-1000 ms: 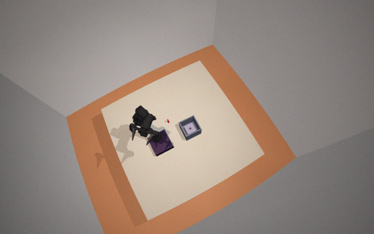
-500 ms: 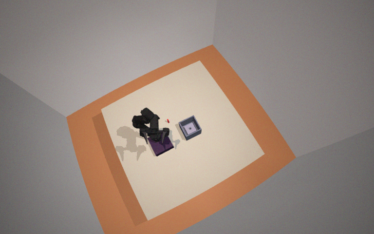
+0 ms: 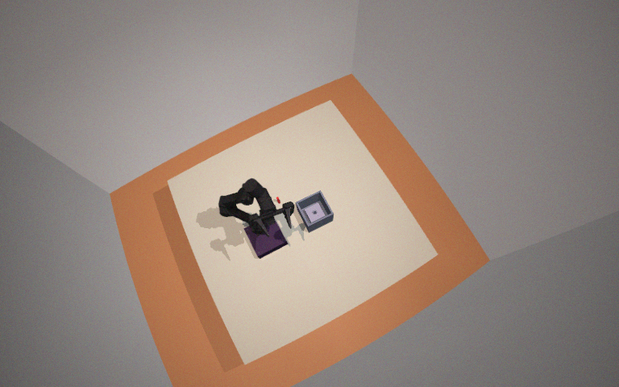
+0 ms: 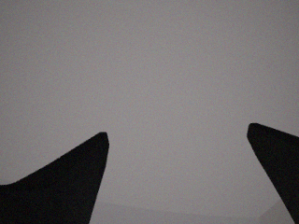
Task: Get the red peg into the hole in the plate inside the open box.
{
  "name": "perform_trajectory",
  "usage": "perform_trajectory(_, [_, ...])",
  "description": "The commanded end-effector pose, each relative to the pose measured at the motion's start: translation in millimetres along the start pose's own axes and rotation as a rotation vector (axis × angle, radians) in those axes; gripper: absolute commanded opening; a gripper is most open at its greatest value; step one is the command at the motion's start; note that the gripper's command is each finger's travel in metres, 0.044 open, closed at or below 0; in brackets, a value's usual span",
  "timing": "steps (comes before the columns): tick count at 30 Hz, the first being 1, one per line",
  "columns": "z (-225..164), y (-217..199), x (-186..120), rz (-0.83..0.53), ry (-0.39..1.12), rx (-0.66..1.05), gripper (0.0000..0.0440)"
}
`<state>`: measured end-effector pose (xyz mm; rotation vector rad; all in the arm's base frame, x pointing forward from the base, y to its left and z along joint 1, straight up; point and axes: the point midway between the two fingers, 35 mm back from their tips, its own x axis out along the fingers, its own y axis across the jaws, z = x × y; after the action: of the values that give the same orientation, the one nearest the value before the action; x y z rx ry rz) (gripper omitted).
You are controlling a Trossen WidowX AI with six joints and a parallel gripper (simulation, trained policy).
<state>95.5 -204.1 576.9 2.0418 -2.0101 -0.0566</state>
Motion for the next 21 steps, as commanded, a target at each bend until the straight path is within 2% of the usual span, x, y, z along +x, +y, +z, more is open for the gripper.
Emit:
perform_trajectory(1, [5.9,-22.4,-3.6,-0.090,-0.002,0.009,0.0440])
perform_trajectory(21, [33.1,-128.1,-53.0,-0.559,-0.024,0.011,0.0440])
